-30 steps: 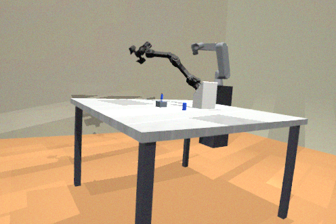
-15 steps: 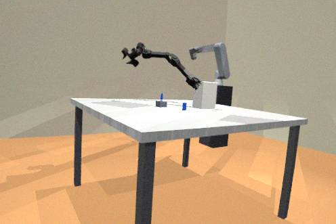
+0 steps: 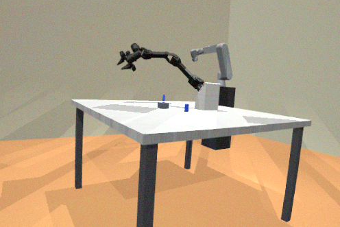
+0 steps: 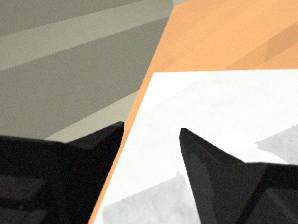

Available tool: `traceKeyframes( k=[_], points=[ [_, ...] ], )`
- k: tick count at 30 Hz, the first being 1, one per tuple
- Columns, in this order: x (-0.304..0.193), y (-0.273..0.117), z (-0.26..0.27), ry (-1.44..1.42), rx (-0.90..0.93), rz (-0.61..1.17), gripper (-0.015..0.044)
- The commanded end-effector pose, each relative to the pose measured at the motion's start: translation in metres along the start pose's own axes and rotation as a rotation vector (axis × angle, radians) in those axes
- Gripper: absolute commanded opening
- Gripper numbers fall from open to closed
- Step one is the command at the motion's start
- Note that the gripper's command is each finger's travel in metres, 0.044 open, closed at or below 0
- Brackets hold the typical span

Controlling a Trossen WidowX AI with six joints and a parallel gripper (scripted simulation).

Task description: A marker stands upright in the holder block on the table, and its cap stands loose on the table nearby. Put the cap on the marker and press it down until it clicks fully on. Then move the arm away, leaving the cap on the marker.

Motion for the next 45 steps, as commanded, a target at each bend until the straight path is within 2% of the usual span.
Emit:
traceKeyframes(
  k=[1, 13, 25, 32, 37, 45],
  points=[
    [-0.058, -0.012, 0.016, -0.103, 0.041, 0.145, 0.0241],
    [-0.211, -0.087, 0.029, -0.429, 0.129, 0.533, 0.0241],
    [-0.336, -0.198, -0.022, -0.88, 0.133, 0.878, 0.0241],
    [-0.379, -0.262, -0.081, -1.204, 0.072, 1.019, 0.0241],
    [-0.393, -0.302, -0.133, -1.462, -0.013, 1.07, 0.0241],
    [-0.403, -0.299, -0.144, -1.496, -0.026, 1.072, 0.0241]
  ],
)
Point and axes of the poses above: the point midway between the two fingers, 35 mm back from their tips, its own y axis out along the fingers, its own z axis across the jaws, x = y × z, the point moved 9 cm from there along -y, back along the fingers, and after that the axes turned 2 degrees about y, right-handed, at the moved point
